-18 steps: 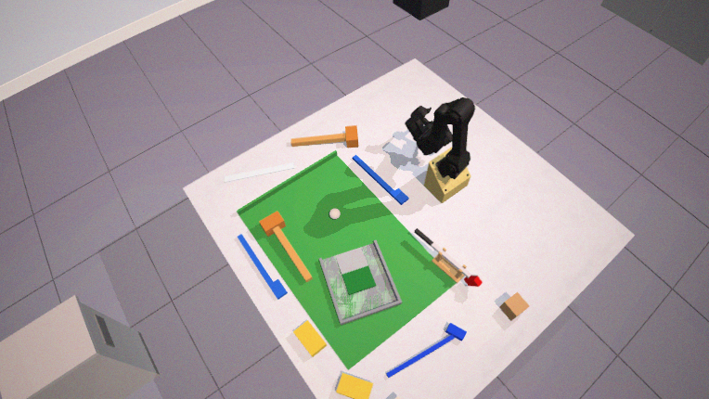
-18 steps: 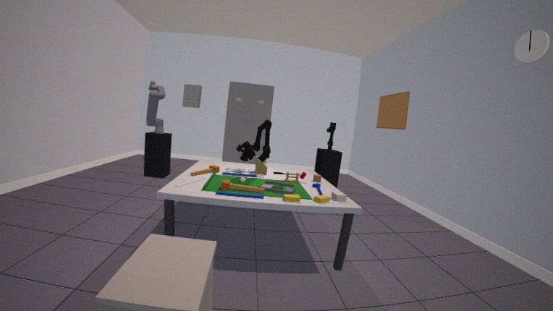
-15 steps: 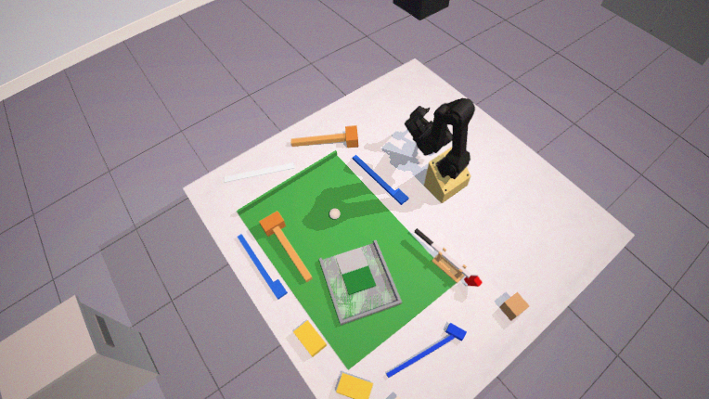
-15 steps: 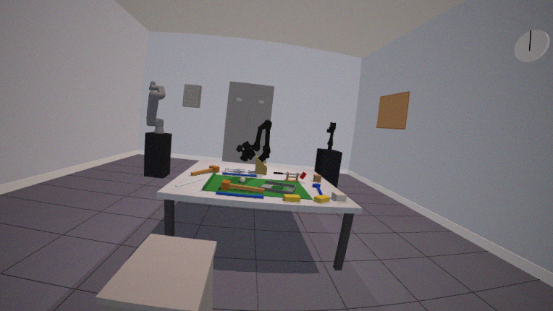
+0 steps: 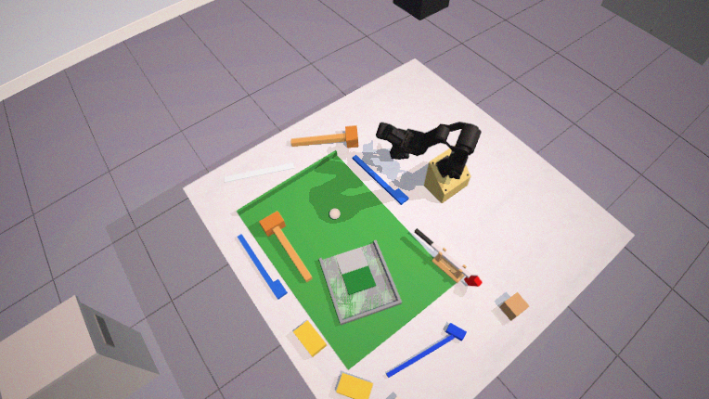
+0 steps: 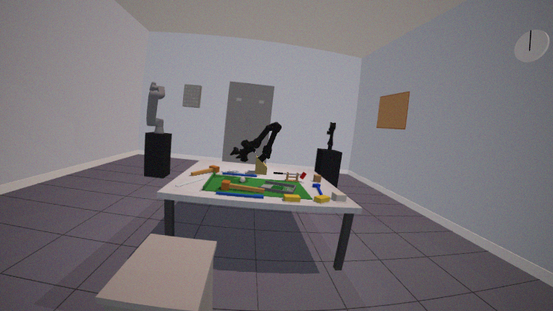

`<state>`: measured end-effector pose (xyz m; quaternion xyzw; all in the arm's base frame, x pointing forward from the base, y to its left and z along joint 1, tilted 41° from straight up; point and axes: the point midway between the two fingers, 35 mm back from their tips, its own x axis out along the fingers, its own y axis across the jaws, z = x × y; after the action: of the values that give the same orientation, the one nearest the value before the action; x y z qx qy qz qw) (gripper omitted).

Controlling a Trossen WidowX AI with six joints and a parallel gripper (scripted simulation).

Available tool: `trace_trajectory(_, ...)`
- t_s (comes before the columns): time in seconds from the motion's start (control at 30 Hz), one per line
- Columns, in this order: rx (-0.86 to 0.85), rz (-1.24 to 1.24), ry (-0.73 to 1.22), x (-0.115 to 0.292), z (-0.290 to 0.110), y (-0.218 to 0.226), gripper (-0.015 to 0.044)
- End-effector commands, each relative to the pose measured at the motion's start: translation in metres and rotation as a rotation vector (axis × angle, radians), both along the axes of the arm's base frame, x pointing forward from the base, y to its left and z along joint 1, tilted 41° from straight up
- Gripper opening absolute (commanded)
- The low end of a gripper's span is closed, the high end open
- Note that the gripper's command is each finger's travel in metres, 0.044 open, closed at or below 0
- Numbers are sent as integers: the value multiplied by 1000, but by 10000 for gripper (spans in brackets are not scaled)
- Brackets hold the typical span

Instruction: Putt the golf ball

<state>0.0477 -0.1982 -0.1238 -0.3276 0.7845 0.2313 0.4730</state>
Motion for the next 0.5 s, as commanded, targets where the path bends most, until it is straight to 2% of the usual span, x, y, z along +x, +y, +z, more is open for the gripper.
trace_trajectory(0.0, 113, 103, -125, 47, 4, 12, 440)
trace_trajectory(0.23, 390, 315, -316, 124, 29, 63, 440)
trace_trajectory(0.47, 708, 500, -464, 176, 80, 140, 440)
